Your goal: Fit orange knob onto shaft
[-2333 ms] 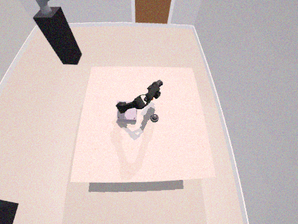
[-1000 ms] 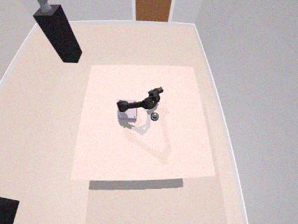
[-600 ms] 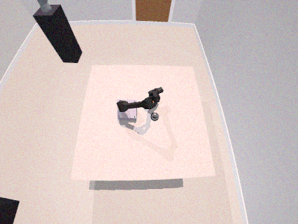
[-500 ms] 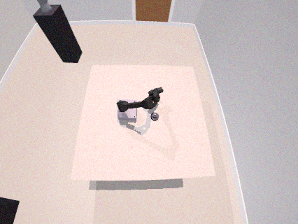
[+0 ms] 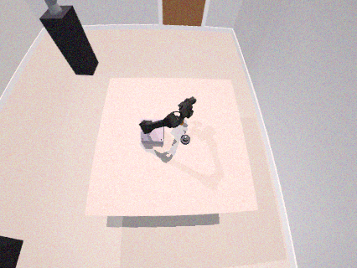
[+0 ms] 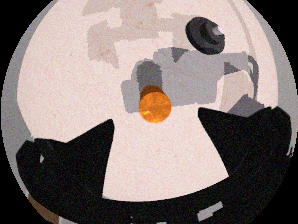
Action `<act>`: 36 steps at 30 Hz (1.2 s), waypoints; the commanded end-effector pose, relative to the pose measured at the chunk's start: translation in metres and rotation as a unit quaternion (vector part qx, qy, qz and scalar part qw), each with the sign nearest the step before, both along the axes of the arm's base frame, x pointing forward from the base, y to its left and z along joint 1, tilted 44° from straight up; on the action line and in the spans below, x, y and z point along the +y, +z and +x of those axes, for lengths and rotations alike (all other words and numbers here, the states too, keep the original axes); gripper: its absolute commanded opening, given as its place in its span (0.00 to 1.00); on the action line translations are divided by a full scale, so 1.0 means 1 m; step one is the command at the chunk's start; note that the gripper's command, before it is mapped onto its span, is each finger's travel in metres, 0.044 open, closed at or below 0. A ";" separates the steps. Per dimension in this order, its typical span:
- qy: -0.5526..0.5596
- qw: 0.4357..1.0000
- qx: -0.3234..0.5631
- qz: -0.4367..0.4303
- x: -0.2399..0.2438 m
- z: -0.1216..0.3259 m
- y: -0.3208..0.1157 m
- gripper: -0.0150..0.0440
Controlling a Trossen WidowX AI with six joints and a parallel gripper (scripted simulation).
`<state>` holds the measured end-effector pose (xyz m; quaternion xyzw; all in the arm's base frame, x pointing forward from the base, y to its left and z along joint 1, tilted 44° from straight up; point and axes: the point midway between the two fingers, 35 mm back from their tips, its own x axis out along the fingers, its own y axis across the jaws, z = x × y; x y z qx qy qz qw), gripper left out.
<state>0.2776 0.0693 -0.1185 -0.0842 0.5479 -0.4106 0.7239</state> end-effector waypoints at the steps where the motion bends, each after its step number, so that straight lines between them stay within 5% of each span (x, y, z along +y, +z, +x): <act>1: -0.002 1.000 0.003 -0.001 -0.009 -0.001 -0.008 1.00; 36: -0.002 1.000 0.003 -0.001 -0.045 0.003 -0.046 1.00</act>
